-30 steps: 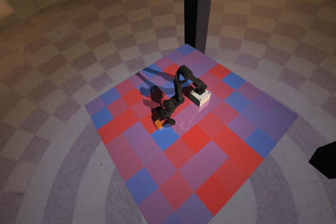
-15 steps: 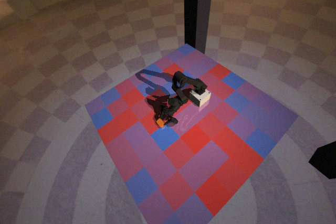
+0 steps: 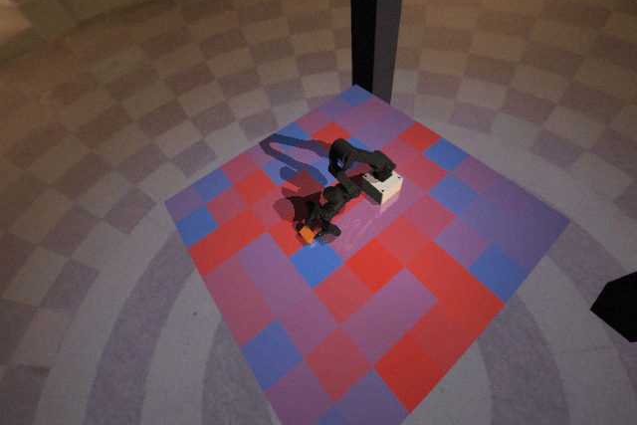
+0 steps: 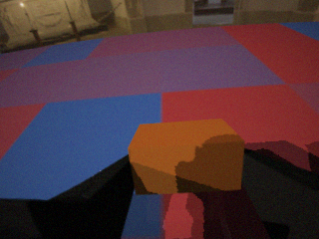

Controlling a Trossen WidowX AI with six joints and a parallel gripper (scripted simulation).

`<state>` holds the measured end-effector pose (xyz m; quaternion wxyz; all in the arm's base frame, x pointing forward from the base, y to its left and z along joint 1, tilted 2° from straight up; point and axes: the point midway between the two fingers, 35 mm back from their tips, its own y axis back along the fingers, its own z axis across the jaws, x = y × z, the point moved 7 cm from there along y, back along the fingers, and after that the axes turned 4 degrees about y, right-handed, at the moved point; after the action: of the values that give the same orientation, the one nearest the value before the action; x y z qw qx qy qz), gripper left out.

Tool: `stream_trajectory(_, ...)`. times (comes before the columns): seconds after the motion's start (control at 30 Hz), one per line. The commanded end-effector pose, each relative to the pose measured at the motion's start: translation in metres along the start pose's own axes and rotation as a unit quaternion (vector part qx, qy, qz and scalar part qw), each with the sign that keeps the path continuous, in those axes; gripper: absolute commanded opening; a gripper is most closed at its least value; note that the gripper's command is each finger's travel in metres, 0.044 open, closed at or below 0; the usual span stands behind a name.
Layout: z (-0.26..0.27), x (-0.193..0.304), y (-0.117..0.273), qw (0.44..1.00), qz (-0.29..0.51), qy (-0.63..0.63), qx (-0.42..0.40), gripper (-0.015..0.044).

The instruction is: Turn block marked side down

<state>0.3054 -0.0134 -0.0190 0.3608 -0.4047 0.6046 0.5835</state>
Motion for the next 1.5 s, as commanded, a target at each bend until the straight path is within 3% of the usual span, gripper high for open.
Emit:
stream_trajectory(0.0,0.0002,0.0001,0.0002,1.000,-0.002,-0.002,-0.002,0.0000)
stream_trajectory(0.57,0.0002,0.0001,0.0002,1.000,-0.002,-0.002,-0.002,0.0440)
stream_trajectory(1.47,0.0002,0.0001,0.0002,1.000,-0.002,-0.002,-0.002,0.0440)
